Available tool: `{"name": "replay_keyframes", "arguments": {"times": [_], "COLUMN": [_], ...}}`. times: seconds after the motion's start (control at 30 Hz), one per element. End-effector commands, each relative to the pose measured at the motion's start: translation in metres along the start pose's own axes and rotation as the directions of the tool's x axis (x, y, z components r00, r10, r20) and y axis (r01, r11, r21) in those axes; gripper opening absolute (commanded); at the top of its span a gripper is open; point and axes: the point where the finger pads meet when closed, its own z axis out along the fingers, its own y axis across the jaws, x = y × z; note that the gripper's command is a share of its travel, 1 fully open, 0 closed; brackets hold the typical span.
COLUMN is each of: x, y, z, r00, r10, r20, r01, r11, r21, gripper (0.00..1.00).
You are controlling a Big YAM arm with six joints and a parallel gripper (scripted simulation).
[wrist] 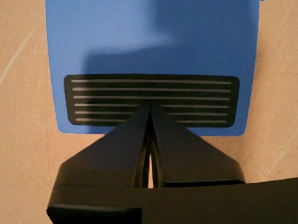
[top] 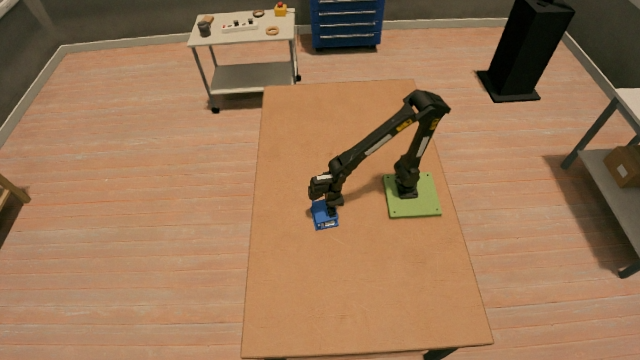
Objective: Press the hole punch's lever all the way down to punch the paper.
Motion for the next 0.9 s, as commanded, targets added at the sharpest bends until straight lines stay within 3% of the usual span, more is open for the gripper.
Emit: {"name": "replay_keyframes", "arguments": {"times": [0.0,0.87], "x": [0.032,-0.006], "y": [-0.012,0.006], "z": [0.027,-0.017], "r00": [0.992,0.995], "r10": [0.018,0.010], "r20": [-0.128,-0.096], "r01": [-0.014,-0.008], "r11": [0.999,1.000], "r21": [0.031,0.022], "gripper": [0.00,0.00]}}
